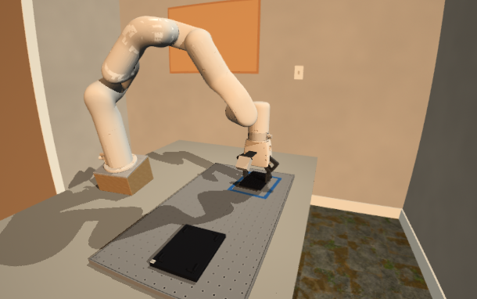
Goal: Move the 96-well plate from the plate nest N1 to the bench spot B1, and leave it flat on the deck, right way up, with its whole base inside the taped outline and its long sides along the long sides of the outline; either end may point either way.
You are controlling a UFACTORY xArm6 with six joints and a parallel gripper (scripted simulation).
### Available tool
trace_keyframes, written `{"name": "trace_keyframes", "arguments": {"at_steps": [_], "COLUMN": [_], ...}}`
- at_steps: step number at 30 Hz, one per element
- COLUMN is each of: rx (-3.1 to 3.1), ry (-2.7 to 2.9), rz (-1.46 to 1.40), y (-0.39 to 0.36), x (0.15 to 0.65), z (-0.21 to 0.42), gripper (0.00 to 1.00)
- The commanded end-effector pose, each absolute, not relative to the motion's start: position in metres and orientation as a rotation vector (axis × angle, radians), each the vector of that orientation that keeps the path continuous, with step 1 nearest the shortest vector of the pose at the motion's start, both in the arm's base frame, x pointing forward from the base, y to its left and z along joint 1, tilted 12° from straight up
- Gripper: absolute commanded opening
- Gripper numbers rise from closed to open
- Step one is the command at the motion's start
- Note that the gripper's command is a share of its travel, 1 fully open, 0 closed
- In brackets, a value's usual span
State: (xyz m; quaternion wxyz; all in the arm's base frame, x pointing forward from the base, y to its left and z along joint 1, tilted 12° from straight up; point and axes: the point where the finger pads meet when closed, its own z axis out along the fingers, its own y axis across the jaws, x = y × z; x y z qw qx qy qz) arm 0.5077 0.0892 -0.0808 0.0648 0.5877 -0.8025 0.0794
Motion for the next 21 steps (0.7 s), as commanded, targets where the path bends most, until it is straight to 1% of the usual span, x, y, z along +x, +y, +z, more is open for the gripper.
{"name": "trace_keyframes", "arguments": {"at_steps": [1,21], "rx": [1.776,1.776], "ry": [-2.425,-2.425], "rz": [0.243,0.243], "y": [0.0897,0.0891], "x": [0.5095,0.5095], "z": [-0.08,-0.0829], "gripper": [0.0,0.0]}}
